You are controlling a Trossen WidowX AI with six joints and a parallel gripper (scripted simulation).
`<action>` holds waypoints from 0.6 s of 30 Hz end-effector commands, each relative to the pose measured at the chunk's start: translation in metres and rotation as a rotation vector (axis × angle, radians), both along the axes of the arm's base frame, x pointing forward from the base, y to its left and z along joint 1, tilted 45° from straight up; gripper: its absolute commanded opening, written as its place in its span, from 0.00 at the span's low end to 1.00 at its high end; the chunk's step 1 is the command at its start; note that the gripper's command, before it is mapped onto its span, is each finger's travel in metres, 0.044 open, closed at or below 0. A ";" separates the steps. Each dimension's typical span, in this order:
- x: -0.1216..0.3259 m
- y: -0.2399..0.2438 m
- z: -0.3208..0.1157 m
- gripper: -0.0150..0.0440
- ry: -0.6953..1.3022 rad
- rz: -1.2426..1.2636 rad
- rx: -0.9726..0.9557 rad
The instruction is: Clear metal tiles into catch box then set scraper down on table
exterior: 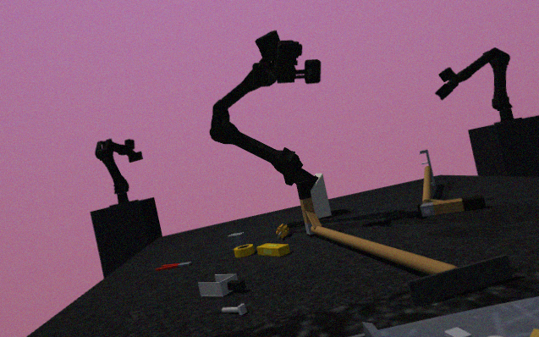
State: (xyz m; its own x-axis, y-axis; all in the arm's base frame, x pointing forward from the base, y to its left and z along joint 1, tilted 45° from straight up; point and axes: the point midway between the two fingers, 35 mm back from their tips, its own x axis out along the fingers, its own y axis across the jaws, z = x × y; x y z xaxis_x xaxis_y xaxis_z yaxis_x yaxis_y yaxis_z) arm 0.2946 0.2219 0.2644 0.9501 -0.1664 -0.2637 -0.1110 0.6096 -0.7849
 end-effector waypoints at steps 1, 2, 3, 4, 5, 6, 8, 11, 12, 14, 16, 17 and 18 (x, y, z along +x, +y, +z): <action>0.013 0.003 -0.003 1.00 0.020 -0.020 -0.008; 0.016 0.003 -0.004 1.00 0.025 -0.025 -0.011; 0.019 0.003 -0.005 1.00 0.030 -0.031 -0.014; 0.022 0.003 -0.006 1.00 0.035 -0.036 -0.016; 0.026 0.004 -0.007 1.00 0.040 -0.041 -0.019; 0.029 0.004 -0.008 1.00 0.045 -0.047 -0.021; 0.035 0.004 -0.010 1.00 0.055 -0.057 -0.026; 0.045 0.004 -0.013 1.00 0.070 -0.074 -0.033; 0.048 0.004 -0.015 1.00 0.076 -0.079 -0.035; 0.055 0.004 -0.017 1.00 0.086 -0.090 -0.039; 0.062 0.003 -0.020 1.00 0.097 -0.101 -0.043; 0.065 0.003 -0.021 1.00 0.102 -0.107 -0.045; 0.068 0.003 -0.023 1.00 0.107 -0.112 -0.047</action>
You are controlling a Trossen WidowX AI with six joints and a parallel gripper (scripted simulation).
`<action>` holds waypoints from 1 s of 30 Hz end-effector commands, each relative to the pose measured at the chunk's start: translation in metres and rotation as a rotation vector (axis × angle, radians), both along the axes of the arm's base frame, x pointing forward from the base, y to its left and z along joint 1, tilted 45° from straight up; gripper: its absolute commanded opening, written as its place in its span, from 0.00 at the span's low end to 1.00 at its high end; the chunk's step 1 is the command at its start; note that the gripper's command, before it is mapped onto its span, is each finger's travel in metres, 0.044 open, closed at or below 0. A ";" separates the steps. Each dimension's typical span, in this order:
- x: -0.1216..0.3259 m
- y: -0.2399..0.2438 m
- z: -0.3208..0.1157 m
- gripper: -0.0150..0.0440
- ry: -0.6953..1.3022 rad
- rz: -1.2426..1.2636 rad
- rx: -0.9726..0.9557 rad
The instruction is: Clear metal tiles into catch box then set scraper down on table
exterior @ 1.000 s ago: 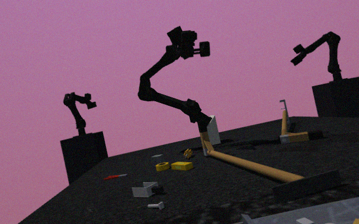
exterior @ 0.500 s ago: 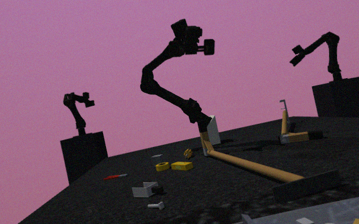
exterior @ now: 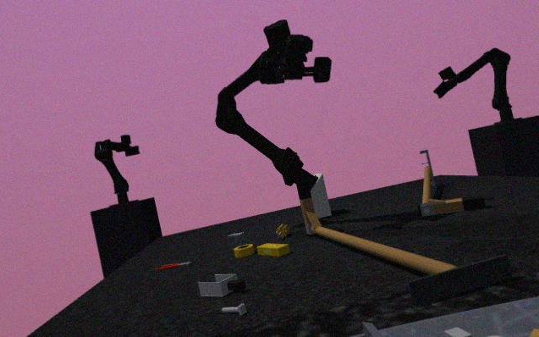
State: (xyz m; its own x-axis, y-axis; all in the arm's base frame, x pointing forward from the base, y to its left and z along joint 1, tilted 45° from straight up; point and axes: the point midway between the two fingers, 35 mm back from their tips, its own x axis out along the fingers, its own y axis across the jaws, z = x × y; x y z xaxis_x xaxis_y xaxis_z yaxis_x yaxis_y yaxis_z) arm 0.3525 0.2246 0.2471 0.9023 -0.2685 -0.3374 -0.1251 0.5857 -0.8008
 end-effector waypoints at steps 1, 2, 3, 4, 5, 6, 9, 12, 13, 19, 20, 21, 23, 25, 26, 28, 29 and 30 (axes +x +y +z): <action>0.014 0.000 -0.007 1.00 0.023 -0.023 -0.005; 0.017 -0.001 -0.008 1.00 0.028 -0.028 -0.006; 0.021 -0.001 -0.010 1.00 0.033 -0.034 -0.008; 0.024 -0.002 -0.011 1.00 0.039 -0.040 -0.010; 0.027 -0.003 -0.013 1.00 0.044 -0.045 -0.012; 0.031 -0.003 -0.015 1.00 0.050 -0.051 -0.013; 0.041 -0.005 -0.020 1.00 0.066 -0.068 -0.018; 0.051 -0.008 -0.025 1.00 0.083 -0.086 -0.022; 0.054 -0.009 -0.027 1.00 0.089 -0.092 -0.023; 0.074 -0.016 -0.039 1.00 0.123 -0.127 -0.030; 0.077 -0.017 -0.042 1.00 0.129 -0.133 -0.031; 0.081 -0.019 -0.044 1.00 0.135 -0.139 -0.032; 0.087 -0.022 -0.048 1.00 0.147 -0.151 -0.033; 0.094 -0.025 -0.053 1.00 0.158 -0.163 -0.035; 0.097 -0.027 -0.055 1.00 0.164 -0.169 -0.035; 0.103 -0.030 -0.060 1.00 0.176 -0.182 -0.036; 0.106 -0.032 -0.062 1.00 0.182 -0.188 -0.037; 0.109 -0.034 -0.065 1.00 0.188 -0.194 -0.037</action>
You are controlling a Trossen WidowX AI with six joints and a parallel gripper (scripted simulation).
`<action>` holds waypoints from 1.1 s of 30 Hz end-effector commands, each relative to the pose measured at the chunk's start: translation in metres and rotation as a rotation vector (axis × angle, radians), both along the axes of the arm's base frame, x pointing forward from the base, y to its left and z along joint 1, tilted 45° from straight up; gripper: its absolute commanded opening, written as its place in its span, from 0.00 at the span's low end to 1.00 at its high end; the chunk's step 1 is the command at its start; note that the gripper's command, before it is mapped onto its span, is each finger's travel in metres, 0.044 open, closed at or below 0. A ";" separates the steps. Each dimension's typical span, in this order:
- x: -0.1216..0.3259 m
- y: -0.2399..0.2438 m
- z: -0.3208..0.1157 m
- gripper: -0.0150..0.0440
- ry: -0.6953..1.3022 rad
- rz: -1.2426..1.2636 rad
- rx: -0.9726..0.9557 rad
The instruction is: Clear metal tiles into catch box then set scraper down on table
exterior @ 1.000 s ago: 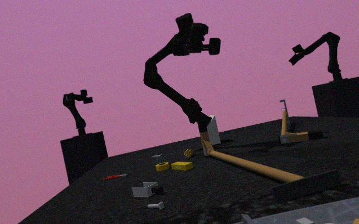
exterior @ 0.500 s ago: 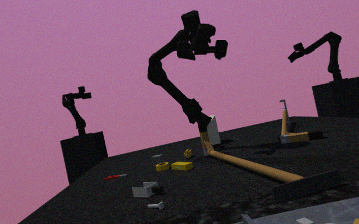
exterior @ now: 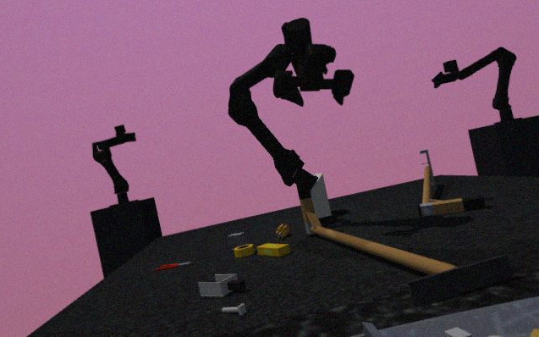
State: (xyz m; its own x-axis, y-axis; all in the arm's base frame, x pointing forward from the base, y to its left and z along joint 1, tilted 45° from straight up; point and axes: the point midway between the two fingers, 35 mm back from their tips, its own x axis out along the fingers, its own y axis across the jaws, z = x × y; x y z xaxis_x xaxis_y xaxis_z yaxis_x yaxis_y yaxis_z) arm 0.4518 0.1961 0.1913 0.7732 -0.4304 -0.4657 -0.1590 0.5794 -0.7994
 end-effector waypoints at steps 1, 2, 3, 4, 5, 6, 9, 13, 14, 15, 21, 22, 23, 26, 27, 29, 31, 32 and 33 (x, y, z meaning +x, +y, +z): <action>0.013 -0.007 -0.012 1.00 0.025 -0.027 0.001; 0.016 -0.009 -0.014 1.00 0.031 -0.033 0.001; 0.019 -0.011 -0.017 1.00 0.037 -0.040 0.000; 0.022 -0.013 -0.019 1.00 0.043 -0.046 0.000; 0.025 -0.015 -0.022 1.00 0.049 -0.052 0.000; 0.028 -0.017 -0.025 1.00 0.055 -0.059 0.000; 0.037 -0.024 -0.033 1.00 0.073 -0.078 0.000; 0.048 -0.034 -0.045 1.00 0.097 -0.104 0.000; 0.050 -0.036 -0.047 1.00 0.103 -0.110 0.001; 0.053 -0.039 -0.050 1.00 0.110 -0.117 0.001; 0.068 -0.055 -0.069 1.00 0.146 -0.157 0.004; 0.070 -0.058 -0.072 1.00 0.153 -0.164 0.004; 0.073 -0.061 -0.075 1.00 0.159 -0.170 0.005; 0.079 -0.070 -0.085 1.00 0.177 -0.191 0.008; 0.081 -0.073 -0.088 1.00 0.183 -0.197 0.009; 0.085 -0.079 -0.095 1.00 0.196 -0.211 0.011; 0.089 -0.086 -0.101 1.00 0.208 -0.225 0.013; 0.091 -0.089 -0.105 1.00 0.215 -0.232 0.014; 0.093 -0.092 -0.108 1.00 0.221 -0.239 0.015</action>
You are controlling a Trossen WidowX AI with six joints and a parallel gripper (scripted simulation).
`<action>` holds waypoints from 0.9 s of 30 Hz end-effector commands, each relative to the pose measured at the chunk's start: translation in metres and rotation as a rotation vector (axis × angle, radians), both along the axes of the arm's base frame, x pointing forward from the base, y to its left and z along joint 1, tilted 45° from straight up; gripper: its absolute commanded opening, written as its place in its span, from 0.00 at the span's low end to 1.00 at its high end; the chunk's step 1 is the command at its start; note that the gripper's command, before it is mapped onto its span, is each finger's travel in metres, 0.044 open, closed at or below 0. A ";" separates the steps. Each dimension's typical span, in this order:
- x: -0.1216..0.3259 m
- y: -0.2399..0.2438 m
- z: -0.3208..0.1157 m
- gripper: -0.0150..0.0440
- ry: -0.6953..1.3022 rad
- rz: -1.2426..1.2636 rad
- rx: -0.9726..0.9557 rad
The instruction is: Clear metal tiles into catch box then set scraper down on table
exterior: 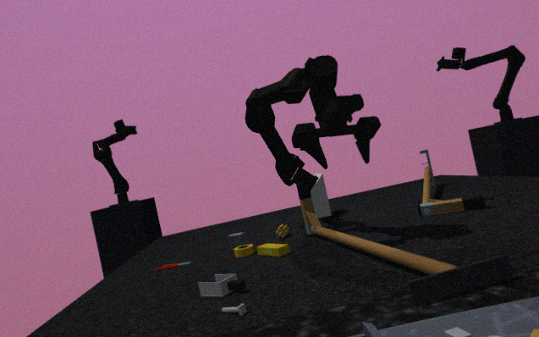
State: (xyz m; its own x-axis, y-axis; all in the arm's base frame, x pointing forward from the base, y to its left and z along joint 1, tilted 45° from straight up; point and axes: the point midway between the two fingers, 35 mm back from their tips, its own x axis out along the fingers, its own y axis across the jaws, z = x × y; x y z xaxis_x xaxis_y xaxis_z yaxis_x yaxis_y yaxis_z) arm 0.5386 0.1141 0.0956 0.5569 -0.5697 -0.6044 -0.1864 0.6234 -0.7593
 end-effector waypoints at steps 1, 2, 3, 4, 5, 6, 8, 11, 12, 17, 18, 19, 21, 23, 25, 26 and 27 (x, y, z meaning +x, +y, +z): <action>0.008 -0.014 -0.016 1.00 0.026 -0.032 0.007; 0.009 -0.017 -0.020 1.00 0.032 -0.039 0.009; 0.011 -0.020 -0.023 1.00 0.038 -0.046 0.010; 0.013 -0.024 -0.027 1.00 0.044 -0.053 0.011; 0.014 -0.027 -0.030 1.00 0.050 -0.060 0.013; 0.016 -0.031 -0.034 1.00 0.056 -0.067 0.014; 0.018 -0.038 -0.041 1.00 0.069 -0.082 0.017; 0.022 -0.049 -0.052 1.00 0.087 -0.104 0.022; 0.023 -0.052 -0.055 1.00 0.093 -0.111 0.024; 0.027 -0.071 -0.074 1.00 0.124 -0.148 0.033; 0.028 -0.074 -0.077 1.00 0.129 -0.154 0.035; 0.028 -0.077 -0.080 1.00 0.134 -0.160 0.037; 0.029 -0.081 -0.084 1.00 0.140 -0.168 0.039; 0.029 -0.082 -0.085 1.00 0.142 -0.170 0.039; 0.028 -0.081 -0.083 1.00 0.141 -0.168 0.040; 0.027 -0.080 -0.081 1.00 0.139 -0.167 0.040; 0.026 -0.079 -0.078 1.00 0.137 -0.164 0.040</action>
